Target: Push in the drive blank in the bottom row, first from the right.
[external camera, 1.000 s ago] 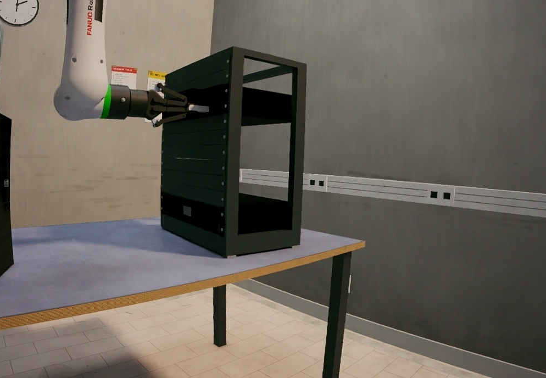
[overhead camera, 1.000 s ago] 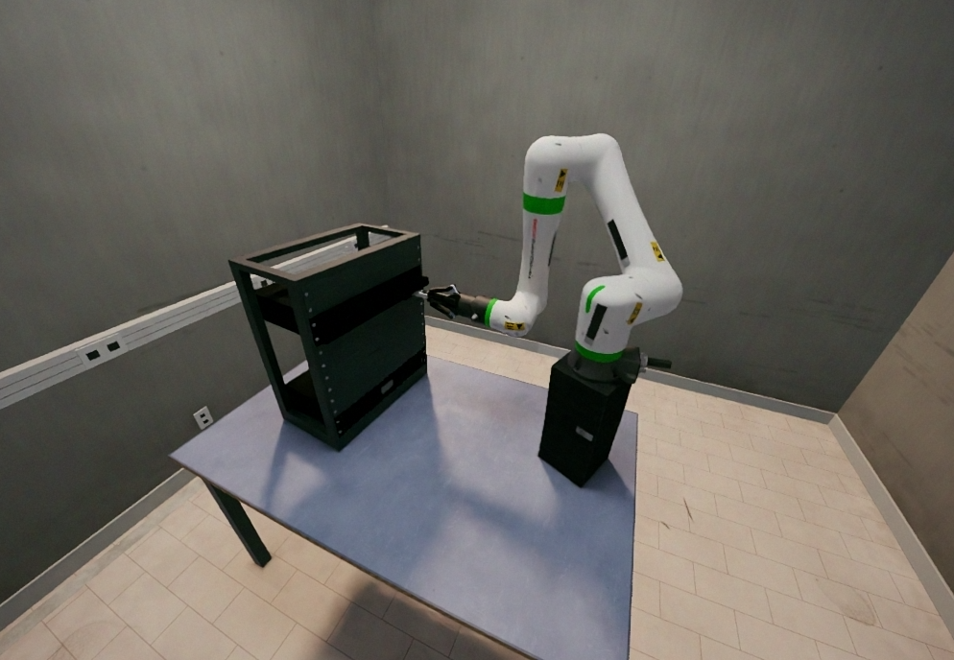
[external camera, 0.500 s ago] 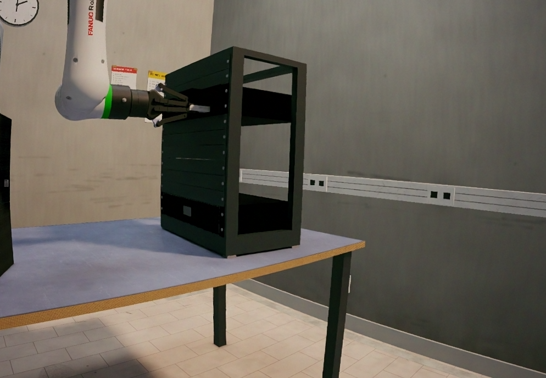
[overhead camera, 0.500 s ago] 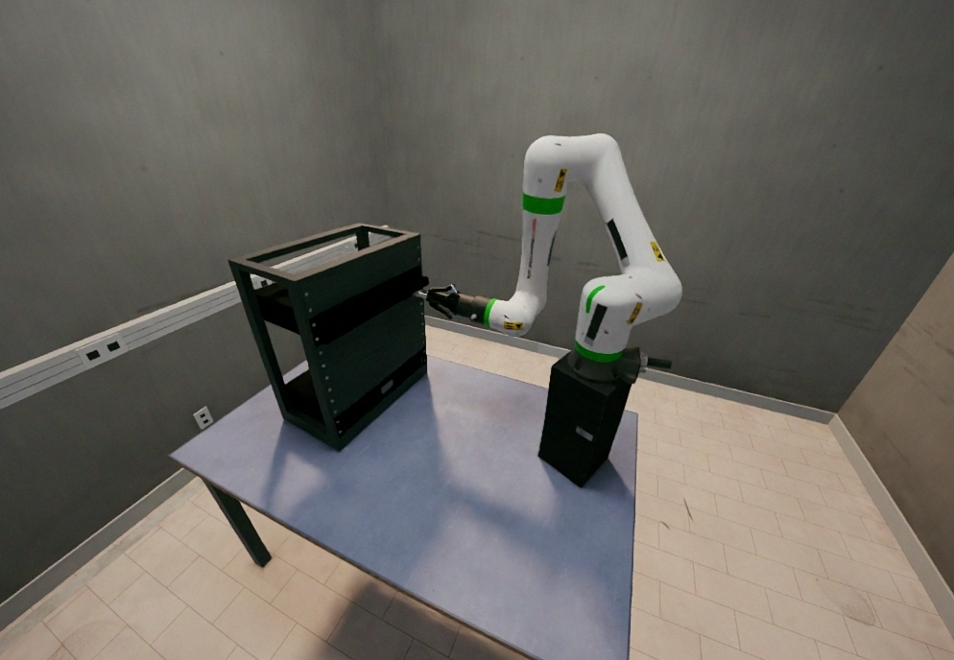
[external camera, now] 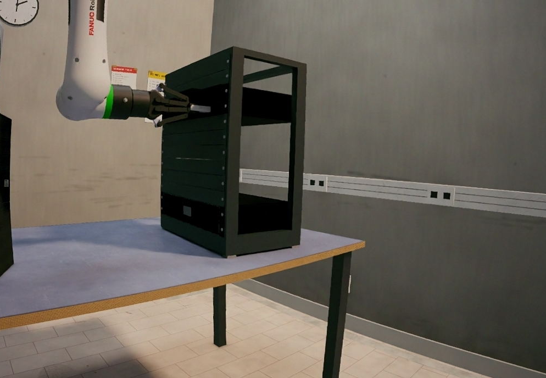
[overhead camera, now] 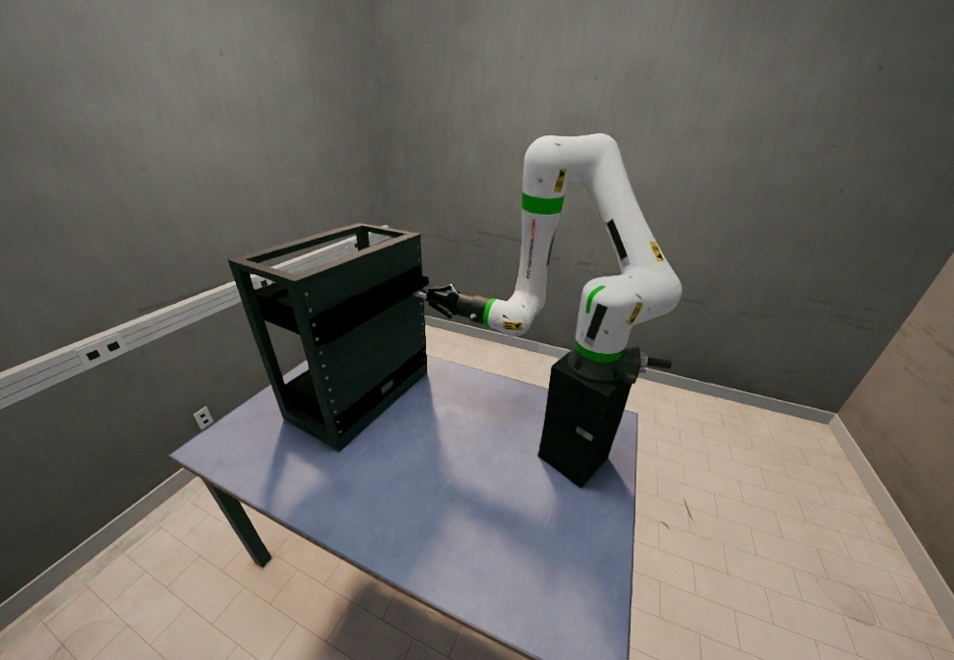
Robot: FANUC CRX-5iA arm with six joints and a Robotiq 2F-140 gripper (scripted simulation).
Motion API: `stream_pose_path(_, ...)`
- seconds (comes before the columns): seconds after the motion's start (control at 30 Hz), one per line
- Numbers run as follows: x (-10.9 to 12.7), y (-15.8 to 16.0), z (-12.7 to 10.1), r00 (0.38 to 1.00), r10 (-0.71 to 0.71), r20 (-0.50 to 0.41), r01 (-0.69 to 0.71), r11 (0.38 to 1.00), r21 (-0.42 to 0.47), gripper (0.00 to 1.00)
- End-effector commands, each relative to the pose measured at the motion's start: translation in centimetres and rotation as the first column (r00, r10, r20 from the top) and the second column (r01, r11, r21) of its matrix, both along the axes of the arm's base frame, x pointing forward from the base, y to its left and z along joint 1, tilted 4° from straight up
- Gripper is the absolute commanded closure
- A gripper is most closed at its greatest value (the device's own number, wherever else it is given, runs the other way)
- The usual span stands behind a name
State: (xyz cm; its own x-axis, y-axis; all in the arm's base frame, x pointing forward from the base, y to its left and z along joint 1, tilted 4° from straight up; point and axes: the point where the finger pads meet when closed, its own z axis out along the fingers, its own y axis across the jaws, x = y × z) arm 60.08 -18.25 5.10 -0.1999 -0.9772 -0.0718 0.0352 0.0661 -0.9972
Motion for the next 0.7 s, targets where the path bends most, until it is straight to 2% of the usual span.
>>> stream_pose_path(0.0, 0.02, -0.02, 0.07, 1.000, 0.000, 0.001, 0.000, 1.000, -0.001, 0.90)
stream_pose_path(0.67, 0.31, -0.09, 0.09, 1.000, 0.000, 0.001, 0.000, 1.000, -0.001, 0.90)
